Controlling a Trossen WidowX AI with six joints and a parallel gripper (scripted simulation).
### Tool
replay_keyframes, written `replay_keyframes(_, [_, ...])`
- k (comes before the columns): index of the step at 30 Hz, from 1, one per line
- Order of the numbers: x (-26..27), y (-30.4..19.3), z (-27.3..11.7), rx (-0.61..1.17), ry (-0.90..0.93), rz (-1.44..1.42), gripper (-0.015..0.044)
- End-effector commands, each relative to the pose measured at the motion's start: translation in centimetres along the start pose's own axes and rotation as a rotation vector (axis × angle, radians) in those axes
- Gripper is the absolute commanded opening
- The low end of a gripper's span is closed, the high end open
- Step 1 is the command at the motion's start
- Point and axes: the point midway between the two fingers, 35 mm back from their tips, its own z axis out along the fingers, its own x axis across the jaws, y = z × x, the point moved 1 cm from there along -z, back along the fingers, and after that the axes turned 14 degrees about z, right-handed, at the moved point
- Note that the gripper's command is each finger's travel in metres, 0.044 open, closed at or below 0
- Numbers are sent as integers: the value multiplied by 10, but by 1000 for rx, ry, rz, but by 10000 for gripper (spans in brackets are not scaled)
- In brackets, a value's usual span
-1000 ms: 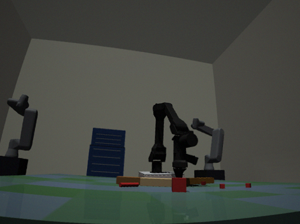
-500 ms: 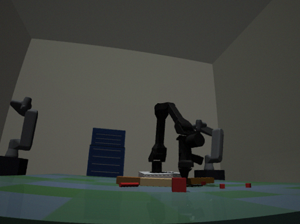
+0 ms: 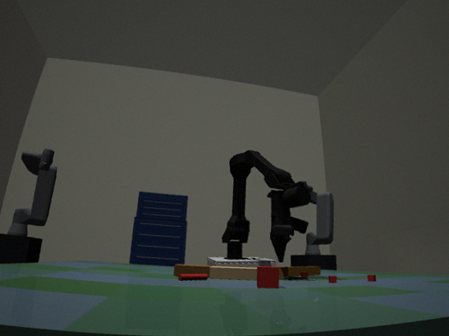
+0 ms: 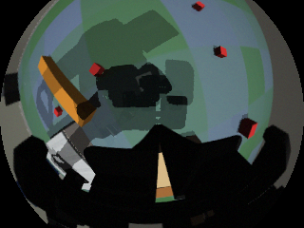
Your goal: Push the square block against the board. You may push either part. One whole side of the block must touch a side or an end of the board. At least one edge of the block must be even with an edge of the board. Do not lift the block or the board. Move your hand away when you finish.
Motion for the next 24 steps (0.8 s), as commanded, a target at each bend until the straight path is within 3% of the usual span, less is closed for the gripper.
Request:
replay_keyframes(1, [-1,0,-14,-4,-9,5,0])
replay_keyframes(6, [-5,0,-14,-4,-9,56,0])
replay_keyframes(24, [-59,-8,-17,-7,-12,670,0])
